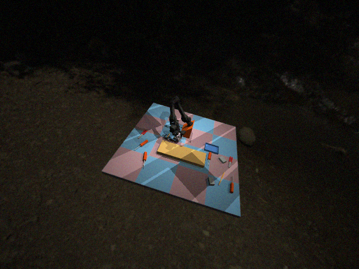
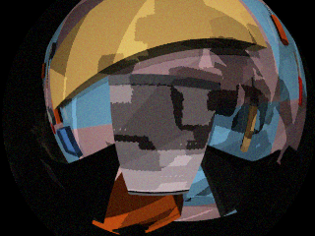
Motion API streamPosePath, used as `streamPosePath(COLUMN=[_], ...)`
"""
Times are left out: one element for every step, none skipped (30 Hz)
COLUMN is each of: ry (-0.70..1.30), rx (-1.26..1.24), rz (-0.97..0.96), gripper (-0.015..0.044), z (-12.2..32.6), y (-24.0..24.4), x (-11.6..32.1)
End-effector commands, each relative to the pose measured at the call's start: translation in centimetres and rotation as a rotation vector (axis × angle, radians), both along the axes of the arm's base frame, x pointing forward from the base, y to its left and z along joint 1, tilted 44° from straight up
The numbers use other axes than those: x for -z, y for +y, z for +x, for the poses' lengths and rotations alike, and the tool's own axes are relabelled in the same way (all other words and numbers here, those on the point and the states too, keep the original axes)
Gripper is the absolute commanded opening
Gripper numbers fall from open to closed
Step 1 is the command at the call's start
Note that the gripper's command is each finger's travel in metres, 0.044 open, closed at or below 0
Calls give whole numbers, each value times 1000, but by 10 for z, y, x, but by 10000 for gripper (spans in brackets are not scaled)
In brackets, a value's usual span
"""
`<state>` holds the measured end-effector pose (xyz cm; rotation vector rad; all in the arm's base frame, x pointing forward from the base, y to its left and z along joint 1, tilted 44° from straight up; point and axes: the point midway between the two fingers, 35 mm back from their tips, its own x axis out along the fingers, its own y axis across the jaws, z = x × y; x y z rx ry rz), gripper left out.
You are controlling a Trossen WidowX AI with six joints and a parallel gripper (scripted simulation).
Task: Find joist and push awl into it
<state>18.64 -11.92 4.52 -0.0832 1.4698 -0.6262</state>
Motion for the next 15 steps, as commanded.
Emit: streamPosePath(ry=[-11, -12, -13, -14, -15, -16, -17, -18, -19, -21, -22, -24, -25, -27, -28], rx=[-8, -9, -10, -11, -12, -13, -14, -16, -17, -18, -19, -20, -22, -23, -24], rz=[29, 35, 41, 47, 52, 58, 64, 70, 76, 81, 87, 93, 98, 104, 109], gripper=[0, 0, 0, 0, 0, 0, 0, 0, 0, 0, 0, 0, 0, 0, 0], z=[1, 1, 1, 1, 0, 0, 0, 0, 0, 0, 0, 0, 0, 0, 0], y=[0, 0, 0, 0, -1, -1, -1, -1, -1, -1, -1, -2, -2, -2, -2], x=[-1, -1, -1, -1, -1, -1, -1, -1, -1, -1, -1, -1, -1, -1, -1])
